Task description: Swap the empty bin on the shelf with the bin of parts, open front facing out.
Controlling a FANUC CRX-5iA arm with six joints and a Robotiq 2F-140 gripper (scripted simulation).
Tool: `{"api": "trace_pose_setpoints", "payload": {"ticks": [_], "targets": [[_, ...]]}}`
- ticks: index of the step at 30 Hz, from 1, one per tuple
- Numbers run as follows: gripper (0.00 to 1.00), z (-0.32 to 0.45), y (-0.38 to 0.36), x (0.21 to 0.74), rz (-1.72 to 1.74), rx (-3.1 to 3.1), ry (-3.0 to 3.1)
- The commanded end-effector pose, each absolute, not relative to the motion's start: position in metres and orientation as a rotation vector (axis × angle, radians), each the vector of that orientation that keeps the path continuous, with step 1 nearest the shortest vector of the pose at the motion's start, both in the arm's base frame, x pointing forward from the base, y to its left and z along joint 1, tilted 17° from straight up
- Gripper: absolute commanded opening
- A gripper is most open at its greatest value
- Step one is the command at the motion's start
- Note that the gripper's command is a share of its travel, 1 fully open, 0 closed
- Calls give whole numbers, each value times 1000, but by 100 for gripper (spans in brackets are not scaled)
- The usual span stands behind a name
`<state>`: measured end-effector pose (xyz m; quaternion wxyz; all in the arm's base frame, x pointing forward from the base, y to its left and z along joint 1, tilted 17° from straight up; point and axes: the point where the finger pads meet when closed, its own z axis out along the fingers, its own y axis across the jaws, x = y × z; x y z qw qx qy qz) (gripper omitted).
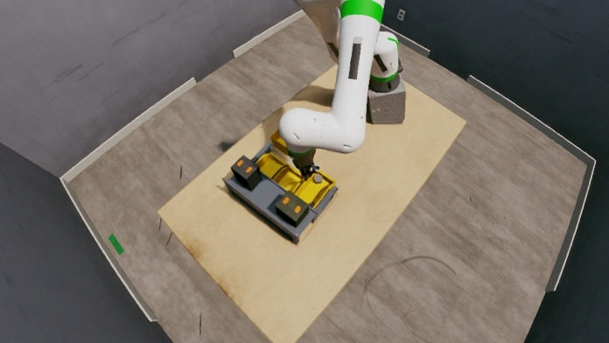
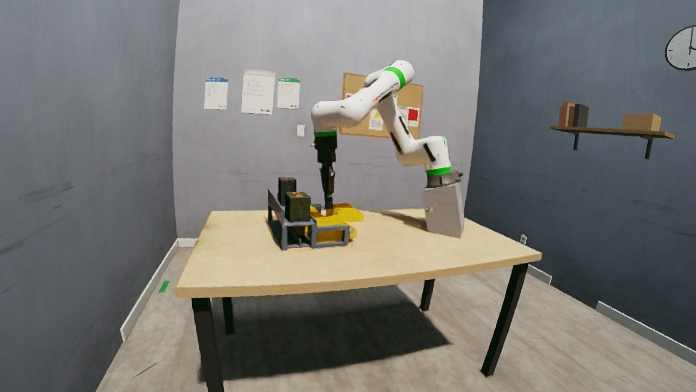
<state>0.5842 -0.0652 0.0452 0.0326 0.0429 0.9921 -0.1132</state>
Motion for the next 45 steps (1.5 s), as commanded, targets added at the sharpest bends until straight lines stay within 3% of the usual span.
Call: {"api": "trace_pose_setpoints", "payload": {"ticks": [1, 43, 45], "targets": [[15, 51, -64, 584, -348, 132, 3052], [15, 79, -57, 579, -348, 132, 3052], [10, 79, -57, 579, -348, 132, 3052]]}}
